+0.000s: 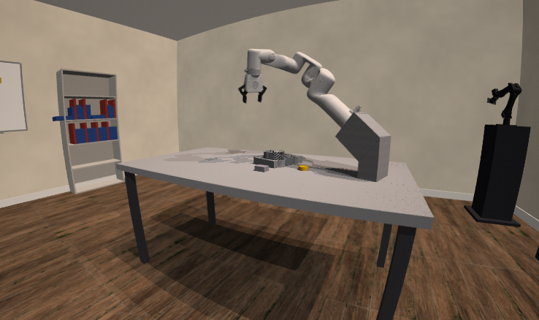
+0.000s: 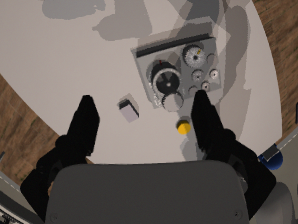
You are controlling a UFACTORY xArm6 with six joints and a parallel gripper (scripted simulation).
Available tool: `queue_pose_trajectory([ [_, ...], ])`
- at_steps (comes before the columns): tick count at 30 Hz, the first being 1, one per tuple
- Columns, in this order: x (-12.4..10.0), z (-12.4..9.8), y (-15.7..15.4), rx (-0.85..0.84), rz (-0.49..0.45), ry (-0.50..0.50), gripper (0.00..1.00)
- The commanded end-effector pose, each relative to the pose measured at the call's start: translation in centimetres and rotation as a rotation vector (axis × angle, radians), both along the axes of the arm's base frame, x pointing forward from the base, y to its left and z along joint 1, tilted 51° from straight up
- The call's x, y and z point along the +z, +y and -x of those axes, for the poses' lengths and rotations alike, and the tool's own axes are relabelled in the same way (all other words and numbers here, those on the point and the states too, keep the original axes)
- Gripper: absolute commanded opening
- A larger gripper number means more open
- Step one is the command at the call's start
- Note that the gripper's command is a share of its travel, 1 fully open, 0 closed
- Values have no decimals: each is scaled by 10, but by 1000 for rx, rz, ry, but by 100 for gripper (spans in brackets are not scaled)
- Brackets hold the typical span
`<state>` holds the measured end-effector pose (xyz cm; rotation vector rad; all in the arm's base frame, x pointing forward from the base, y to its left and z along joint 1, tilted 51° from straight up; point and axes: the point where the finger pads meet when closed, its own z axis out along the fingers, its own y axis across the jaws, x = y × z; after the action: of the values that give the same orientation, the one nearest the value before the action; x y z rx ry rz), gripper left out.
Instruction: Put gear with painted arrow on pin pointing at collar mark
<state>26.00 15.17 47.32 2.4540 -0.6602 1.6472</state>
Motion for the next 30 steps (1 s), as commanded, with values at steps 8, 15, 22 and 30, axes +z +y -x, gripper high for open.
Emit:
queue_pose_trajectory([
  [8,1,0,0,1,-2,-1,100],
  [15,1,0,0,1,-2,-1,100],
  [22,-8,-4,-1,4,5,22,100],
  [30,-66,-29,-12,20,7,172,100],
])
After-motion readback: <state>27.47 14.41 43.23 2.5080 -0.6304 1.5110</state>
